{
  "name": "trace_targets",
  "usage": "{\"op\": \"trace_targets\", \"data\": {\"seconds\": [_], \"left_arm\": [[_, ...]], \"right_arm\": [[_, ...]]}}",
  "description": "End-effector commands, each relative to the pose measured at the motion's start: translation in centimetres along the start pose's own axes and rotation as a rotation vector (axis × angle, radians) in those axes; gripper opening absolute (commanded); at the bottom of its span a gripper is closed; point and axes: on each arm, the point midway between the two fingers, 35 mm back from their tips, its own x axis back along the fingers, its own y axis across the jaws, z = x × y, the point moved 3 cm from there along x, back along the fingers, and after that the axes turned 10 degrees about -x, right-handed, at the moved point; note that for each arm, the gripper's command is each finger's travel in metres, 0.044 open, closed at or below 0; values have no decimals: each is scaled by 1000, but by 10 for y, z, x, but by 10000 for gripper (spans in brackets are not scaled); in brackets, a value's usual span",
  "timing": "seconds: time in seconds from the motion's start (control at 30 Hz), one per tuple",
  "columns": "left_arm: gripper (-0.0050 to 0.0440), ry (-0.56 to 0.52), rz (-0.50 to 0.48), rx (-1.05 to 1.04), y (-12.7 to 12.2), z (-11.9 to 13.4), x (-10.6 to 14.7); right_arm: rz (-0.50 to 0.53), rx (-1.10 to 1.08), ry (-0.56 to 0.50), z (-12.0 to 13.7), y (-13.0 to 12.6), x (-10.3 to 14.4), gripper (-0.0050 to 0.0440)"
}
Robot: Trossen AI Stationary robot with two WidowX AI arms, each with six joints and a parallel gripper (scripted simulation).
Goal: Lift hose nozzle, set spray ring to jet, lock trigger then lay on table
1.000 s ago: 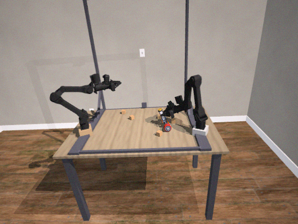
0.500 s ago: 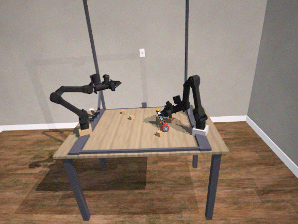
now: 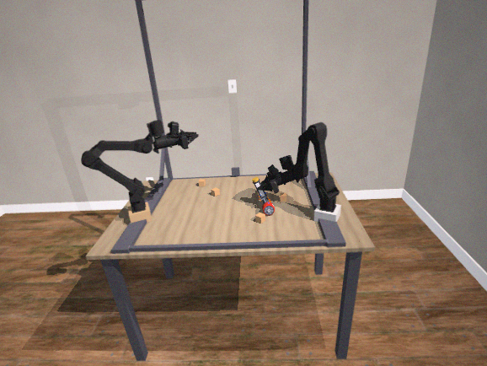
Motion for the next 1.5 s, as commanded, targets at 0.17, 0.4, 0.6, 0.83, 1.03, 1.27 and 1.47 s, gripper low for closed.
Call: {"op": "trace_targets", "data": {"seconds": [0.17, 0.4, 0.6, 0.83, 1.03, 1.27, 1.47], "left_arm": [[170, 128, 27, 38, 2, -16, -16], [170, 183, 36, 34, 2, -18, -22], [170, 250, 51, 41, 3, -25, -32], [170, 226, 45, 37, 3, -26, -28], [170, 226, 45, 36, 3, -25, -28], [170, 212, 43, 37, 3, -26, -27], [170, 316, 63, 47, 4, -33, -43]], "right_arm": [[-8, -2, -15, -6, 2, 1, 173], [-8, -2, -15, -6, 2, 1, 173], [-8, -2, -15, -6, 2, 1, 173], [-8, -2, -15, -6, 2, 1, 173], [-8, -2, -15, -6, 2, 1, 173], [-8, -2, -15, -6, 2, 1, 173], [-8, -2, -15, -6, 2, 1, 173]]}}
